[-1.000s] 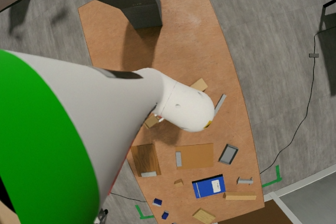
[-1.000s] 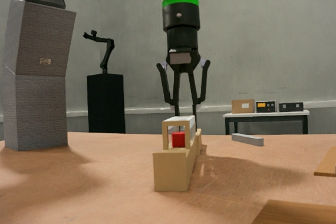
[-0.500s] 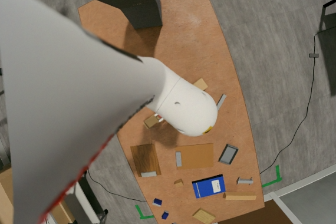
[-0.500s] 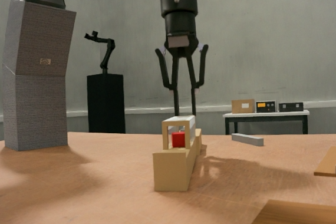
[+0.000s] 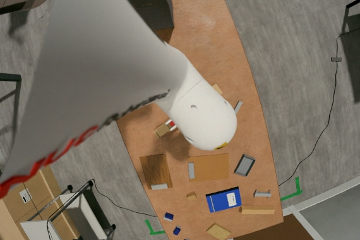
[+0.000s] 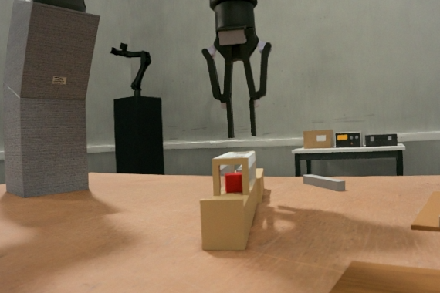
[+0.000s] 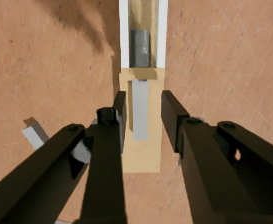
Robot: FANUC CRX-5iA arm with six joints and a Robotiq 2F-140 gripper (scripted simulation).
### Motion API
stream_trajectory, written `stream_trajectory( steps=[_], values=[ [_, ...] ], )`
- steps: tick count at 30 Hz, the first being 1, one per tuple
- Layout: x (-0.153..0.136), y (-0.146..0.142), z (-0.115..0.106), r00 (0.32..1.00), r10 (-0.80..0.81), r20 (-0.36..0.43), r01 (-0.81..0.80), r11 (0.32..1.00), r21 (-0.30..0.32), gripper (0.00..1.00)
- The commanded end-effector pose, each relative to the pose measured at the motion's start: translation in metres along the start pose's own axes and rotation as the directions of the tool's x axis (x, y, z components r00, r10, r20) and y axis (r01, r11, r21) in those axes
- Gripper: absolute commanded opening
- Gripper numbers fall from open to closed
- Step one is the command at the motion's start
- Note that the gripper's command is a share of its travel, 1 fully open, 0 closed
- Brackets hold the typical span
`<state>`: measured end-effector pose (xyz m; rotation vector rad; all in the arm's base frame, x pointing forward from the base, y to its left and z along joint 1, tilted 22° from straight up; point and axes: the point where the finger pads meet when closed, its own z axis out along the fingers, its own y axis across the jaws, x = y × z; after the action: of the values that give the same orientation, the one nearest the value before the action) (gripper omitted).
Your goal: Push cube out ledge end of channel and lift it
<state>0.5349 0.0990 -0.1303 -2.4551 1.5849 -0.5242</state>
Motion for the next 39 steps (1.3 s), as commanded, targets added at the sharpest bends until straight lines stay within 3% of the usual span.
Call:
stream_trajectory(
  steps=[1,34,36,39],
  values=[
    [0.000,-0.001,-0.001,1.000,0.000,-0.002,0.000,1.000,-0.016,0.30],
    [0.000,-0.002,-0.001,1.000,-0.001,-0.002,0.001,1.000,-0.016,0.30],
    [0.002,-0.011,0.000,1.000,-0.014,-0.009,0.014,1.000,-0.009,0.30],
    [0.005,-0.055,0.001,0.996,-0.078,-0.043,0.078,0.997,0.016,0.30]
  ],
)
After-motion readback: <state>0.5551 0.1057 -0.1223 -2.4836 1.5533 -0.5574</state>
